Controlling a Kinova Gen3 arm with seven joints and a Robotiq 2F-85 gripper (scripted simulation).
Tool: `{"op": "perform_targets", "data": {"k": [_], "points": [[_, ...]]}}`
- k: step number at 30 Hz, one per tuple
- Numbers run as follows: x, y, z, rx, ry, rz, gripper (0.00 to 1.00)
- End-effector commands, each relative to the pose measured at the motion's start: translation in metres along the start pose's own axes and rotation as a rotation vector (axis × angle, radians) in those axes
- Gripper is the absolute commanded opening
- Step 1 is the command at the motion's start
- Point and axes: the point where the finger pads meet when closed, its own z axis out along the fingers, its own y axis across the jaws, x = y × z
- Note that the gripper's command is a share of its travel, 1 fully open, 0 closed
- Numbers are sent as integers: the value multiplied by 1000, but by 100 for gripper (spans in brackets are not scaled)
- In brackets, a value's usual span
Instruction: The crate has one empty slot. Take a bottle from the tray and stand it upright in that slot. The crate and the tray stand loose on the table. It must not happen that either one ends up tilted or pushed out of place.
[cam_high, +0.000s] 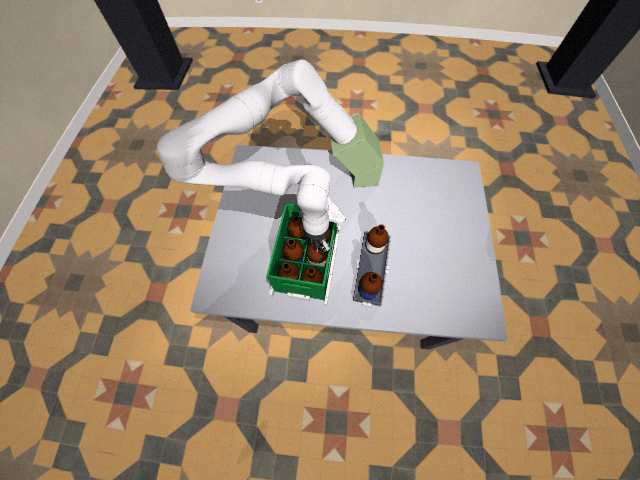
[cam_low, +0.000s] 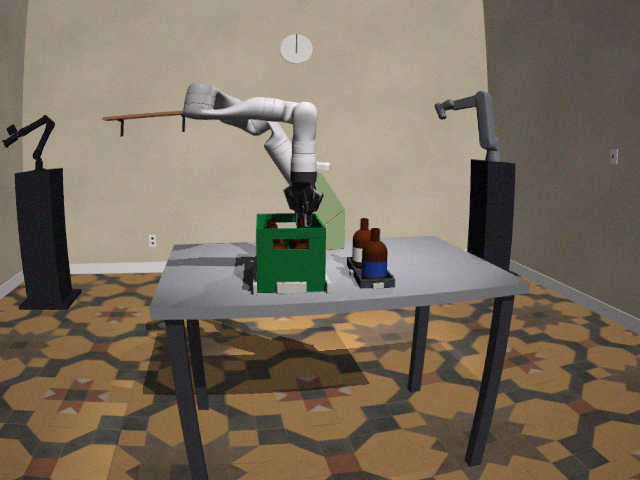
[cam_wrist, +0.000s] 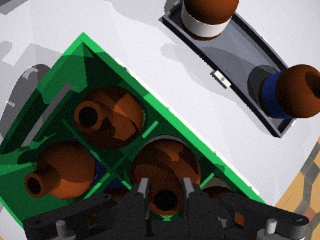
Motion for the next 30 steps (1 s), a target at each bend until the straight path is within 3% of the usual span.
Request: {"op": "perform_targets", "data": {"k": [1,30], "points": [[0,1,1,-5,0,5,0],[0,1,10,-5,0,5,0]]}}
